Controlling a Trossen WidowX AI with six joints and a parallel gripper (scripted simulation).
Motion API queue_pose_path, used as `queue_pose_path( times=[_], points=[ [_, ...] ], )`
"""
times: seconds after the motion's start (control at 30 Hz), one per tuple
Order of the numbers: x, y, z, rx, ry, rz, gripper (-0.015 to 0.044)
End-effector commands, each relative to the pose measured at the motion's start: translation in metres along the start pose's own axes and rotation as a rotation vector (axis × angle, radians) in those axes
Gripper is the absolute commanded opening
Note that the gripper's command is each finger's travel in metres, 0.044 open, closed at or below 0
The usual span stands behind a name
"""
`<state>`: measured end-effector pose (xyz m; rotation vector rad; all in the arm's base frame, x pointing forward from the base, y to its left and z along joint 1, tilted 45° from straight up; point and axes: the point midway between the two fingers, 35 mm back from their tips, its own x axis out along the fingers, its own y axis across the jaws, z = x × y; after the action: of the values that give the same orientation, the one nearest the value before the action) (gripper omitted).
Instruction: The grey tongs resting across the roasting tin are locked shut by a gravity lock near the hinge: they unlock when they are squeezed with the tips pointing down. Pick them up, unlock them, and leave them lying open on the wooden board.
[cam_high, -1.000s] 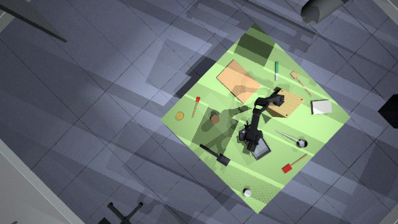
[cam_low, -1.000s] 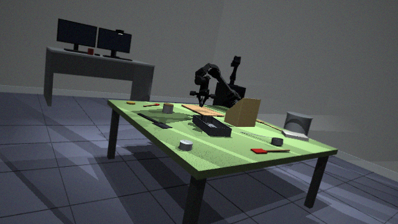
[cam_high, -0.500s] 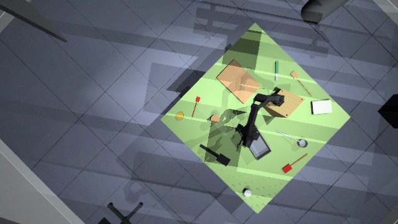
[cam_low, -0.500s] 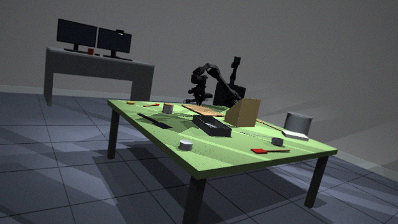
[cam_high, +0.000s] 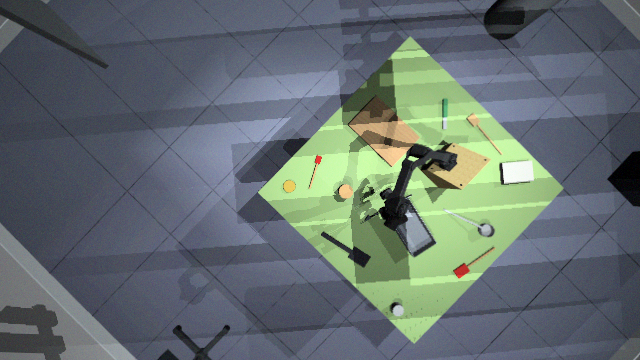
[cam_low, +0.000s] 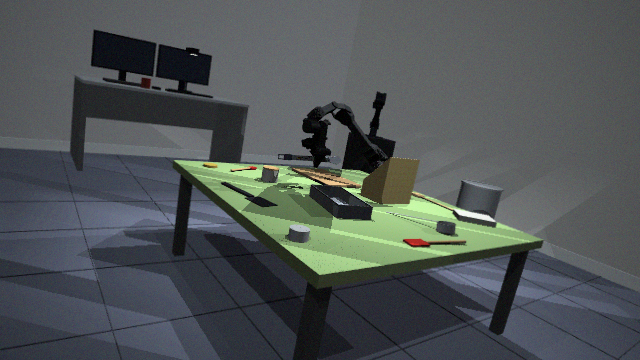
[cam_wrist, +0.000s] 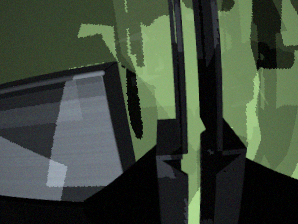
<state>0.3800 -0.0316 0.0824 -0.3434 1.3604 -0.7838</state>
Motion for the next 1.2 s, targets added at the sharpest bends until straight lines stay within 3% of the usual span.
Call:
queue_pose_path(
  times=[0.0,1.17],
  points=[
    [-0.005,-0.012,0.002,0.151,-0.016,0.002,-0.015],
    [-0.006,-0.097,-0.003,1.56,-0.036,-0.001,-0.015]
  ],
)
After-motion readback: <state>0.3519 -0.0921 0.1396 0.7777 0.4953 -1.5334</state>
